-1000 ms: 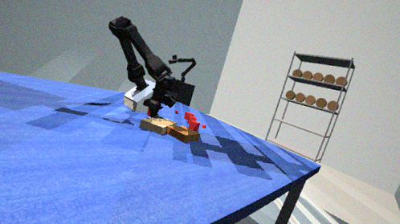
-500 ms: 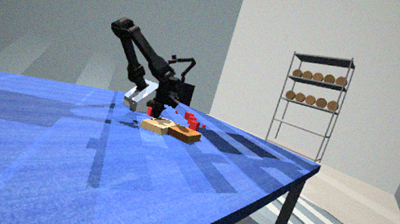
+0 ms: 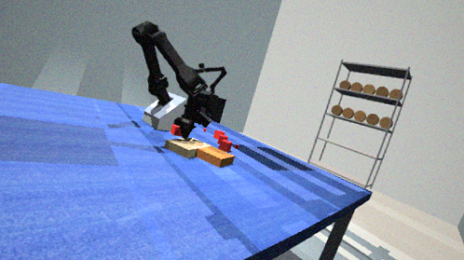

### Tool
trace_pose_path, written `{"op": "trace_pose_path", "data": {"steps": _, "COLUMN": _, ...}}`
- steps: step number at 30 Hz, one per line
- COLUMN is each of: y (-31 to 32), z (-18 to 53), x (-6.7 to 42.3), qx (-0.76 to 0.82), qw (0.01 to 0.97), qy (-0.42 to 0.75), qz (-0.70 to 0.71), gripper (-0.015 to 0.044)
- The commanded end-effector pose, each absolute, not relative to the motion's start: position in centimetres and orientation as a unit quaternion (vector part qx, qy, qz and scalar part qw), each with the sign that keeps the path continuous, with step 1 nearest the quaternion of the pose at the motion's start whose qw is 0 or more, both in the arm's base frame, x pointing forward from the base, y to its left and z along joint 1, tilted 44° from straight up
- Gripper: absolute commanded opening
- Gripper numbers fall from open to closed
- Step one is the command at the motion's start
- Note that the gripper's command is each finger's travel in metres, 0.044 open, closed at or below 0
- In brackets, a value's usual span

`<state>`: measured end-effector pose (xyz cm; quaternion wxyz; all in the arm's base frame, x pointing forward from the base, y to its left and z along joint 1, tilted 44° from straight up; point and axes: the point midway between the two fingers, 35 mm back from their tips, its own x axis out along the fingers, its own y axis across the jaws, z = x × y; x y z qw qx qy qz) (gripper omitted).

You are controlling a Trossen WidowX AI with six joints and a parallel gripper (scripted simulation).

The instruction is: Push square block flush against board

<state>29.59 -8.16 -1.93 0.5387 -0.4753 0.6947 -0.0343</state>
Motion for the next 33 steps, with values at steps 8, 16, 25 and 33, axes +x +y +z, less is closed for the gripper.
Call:
{"op": "trace_pose_path", "data": {"steps": 8, "y": -7.8, "z": -2.3, "x": 31.1, "qx": -0.473, "qw": 0.542, "qy": 0.694, "qz": -0.036, "gripper": 0.0000}}
{"op": "trace_pose_path", "data": {"steps": 16, "y": -7.5, "z": -2.5, "x": 32.0, "qx": -0.473, "qw": 0.542, "qy": 0.693, "qz": -0.036, "gripper": 0.0000}}
{"op": "trace_pose_path", "data": {"steps": 25, "y": -7.3, "z": -2.6, "x": 33.0, "qx": -0.473, "qw": 0.542, "qy": 0.693, "qz": -0.036, "gripper": 0.0000}}
{"op": "trace_pose_path", "data": {"steps": 33, "y": -7.3, "z": -2.6, "x": 33.4, "qx": -0.473, "qw": 0.542, "qy": 0.693, "qz": -0.037, "gripper": 0.0000}}
